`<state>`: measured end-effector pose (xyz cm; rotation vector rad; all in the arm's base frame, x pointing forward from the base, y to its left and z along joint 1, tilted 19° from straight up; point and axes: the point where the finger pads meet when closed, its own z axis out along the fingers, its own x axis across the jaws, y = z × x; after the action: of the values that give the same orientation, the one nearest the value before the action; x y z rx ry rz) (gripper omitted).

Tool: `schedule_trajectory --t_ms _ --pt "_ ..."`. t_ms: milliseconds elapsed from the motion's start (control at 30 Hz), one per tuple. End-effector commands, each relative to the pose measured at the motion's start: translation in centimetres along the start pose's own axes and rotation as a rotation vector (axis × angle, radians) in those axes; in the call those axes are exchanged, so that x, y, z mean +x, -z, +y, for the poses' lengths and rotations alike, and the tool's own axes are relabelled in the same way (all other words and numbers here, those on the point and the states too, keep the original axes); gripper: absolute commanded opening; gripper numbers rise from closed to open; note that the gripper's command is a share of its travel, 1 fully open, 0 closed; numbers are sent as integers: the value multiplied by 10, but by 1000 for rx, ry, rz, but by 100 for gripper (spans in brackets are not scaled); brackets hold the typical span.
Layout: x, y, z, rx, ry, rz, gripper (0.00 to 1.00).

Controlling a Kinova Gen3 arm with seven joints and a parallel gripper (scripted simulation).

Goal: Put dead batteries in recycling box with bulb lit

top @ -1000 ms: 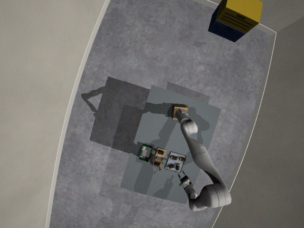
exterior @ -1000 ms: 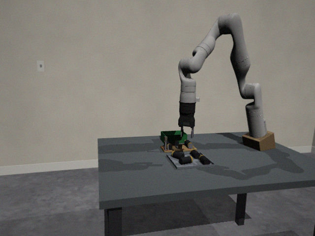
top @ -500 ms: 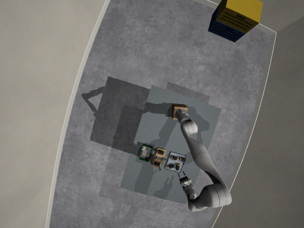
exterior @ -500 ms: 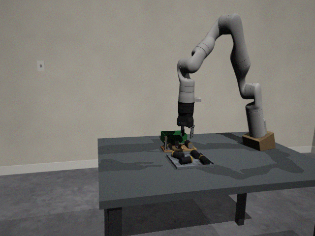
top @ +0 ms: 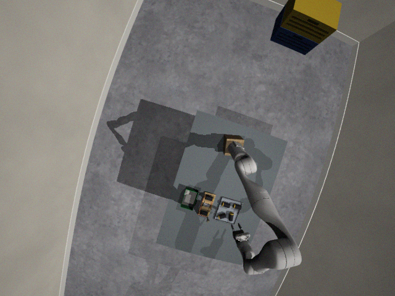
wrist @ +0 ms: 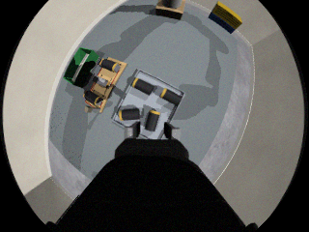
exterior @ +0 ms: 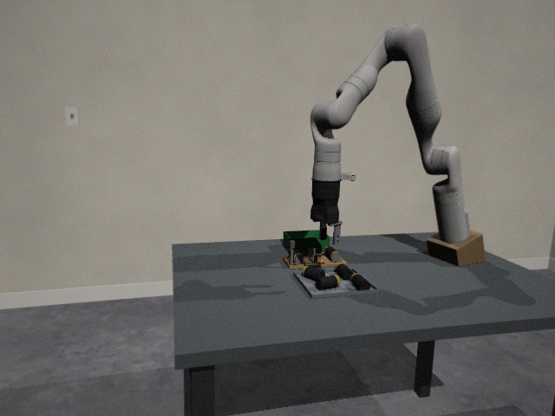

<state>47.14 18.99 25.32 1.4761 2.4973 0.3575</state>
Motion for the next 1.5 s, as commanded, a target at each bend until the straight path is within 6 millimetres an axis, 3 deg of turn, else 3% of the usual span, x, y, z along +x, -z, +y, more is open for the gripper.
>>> schedule_trajectory --t_ms 0,633,1467 --pt "1 1 1 -2 -30 -1 90" --pt "1 1 1 -2 -204 0 90" --pt "1 1 1 -2 -241 0 90"
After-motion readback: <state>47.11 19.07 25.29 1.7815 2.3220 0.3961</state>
